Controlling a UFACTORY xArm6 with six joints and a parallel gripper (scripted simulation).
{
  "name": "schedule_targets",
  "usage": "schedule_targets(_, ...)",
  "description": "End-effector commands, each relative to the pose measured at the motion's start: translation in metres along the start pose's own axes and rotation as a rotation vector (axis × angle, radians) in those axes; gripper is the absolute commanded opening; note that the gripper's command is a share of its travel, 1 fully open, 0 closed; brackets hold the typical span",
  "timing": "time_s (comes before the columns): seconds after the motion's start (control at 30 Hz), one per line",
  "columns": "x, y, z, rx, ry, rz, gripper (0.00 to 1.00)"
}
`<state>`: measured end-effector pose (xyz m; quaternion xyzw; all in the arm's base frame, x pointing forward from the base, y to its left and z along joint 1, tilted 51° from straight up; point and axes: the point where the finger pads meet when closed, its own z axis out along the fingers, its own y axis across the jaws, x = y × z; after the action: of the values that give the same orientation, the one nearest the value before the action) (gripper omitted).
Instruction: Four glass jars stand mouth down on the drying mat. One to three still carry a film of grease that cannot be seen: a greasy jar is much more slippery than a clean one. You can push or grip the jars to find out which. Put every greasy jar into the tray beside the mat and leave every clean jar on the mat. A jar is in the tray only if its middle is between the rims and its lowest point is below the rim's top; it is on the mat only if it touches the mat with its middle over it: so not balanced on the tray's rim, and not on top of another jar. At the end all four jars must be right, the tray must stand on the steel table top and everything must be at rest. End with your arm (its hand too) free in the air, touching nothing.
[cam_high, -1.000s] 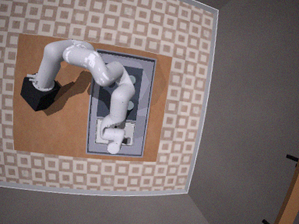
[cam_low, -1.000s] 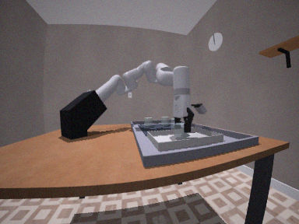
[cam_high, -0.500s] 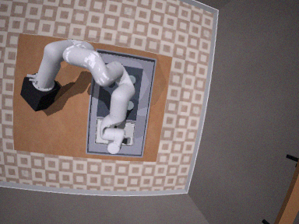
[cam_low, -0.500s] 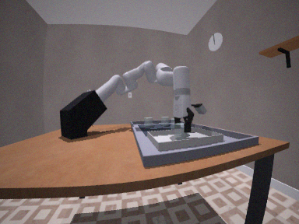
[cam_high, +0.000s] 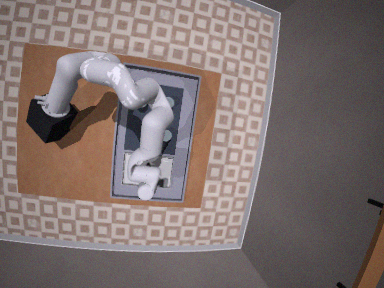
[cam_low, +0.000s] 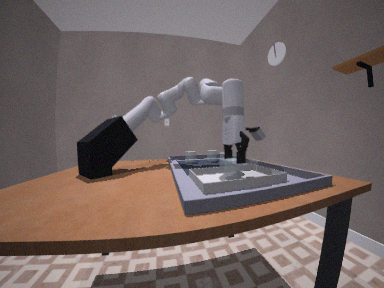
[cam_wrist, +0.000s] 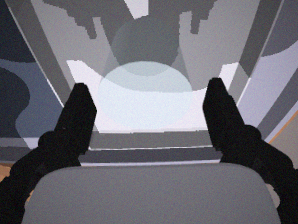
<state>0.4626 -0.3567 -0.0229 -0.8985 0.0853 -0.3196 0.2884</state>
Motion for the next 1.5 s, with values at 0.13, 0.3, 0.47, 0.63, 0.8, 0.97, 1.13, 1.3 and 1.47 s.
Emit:
schedule_targets(0.13, 0.001, 0.0, -0.029, -0.002, 0.002, -0.001, 1.0)
schedule_targets(0.3, 0.001, 0.0, -0.048, -0.002, 0.002, -0.001, 1.0)
schedule_targets(0.47, 0.001, 0.0, -0.068, -0.002, 0.002, -0.001, 1.0)
schedule_targets(0.63, 0.001, 0.0, -0.079, -0.002, 0.002, -0.001, 1.0)
schedule_targets(0.8, 0.001, 0.0, -0.079, -0.002, 0.002, -0.001, 1.0)
schedule_targets(0.97, 0.001, 0.0, -0.079, -0.002, 0.002, -0.001, 1.0)
schedule_targets(1.13, 0.001, 0.0, -0.079, -0.002, 0.002, -0.001, 1.0)
schedule_targets(1.3, 0.001, 0.0, -0.079, -0.002, 0.002, -0.001, 1.0)
schedule_targets(1.47, 0.001, 0.0, -0.079, -0.002, 0.002, -0.001, 1.0)
